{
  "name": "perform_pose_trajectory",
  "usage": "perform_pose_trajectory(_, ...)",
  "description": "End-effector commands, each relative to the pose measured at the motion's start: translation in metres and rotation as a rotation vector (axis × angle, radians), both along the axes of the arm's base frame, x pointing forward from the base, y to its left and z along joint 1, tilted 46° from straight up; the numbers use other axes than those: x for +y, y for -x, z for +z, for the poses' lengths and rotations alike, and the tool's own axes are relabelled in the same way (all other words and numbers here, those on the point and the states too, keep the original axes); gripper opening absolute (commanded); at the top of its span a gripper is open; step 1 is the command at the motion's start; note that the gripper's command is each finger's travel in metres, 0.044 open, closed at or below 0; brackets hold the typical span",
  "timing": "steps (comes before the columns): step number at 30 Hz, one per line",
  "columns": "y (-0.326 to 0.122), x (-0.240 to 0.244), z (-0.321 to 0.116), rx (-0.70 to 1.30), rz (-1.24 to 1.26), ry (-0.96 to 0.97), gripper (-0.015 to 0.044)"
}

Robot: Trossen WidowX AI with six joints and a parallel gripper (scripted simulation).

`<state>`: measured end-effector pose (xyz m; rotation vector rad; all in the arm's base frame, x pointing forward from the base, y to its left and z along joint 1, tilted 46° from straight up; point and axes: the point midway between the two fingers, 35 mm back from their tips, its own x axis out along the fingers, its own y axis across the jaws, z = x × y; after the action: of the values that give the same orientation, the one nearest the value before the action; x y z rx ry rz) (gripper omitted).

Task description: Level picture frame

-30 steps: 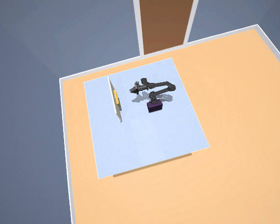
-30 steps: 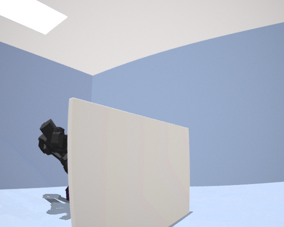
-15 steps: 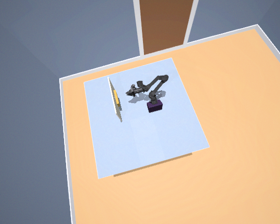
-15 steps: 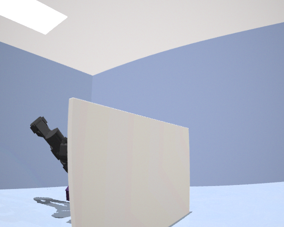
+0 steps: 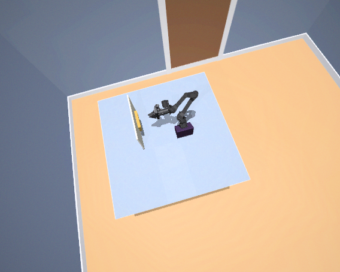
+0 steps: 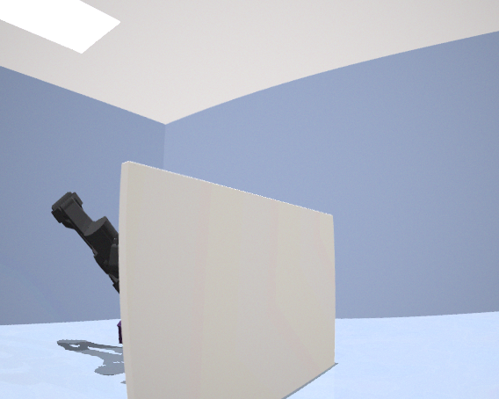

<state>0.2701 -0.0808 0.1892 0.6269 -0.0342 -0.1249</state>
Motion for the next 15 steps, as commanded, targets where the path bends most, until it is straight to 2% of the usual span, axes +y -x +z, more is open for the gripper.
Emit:
perform_pose_trajectory(1,-0.017,-0.003,0.005,-0.005,0.0,-0.004,0.026)
perform_pose_trajectory(8,-0.067,-0.008,0.001,-0.007,0.0,-0.004,0.026)
perform_pose_trajectory(15,-0.072,-0.009,-0.001,-0.007,0.0,-0.004,0.026)
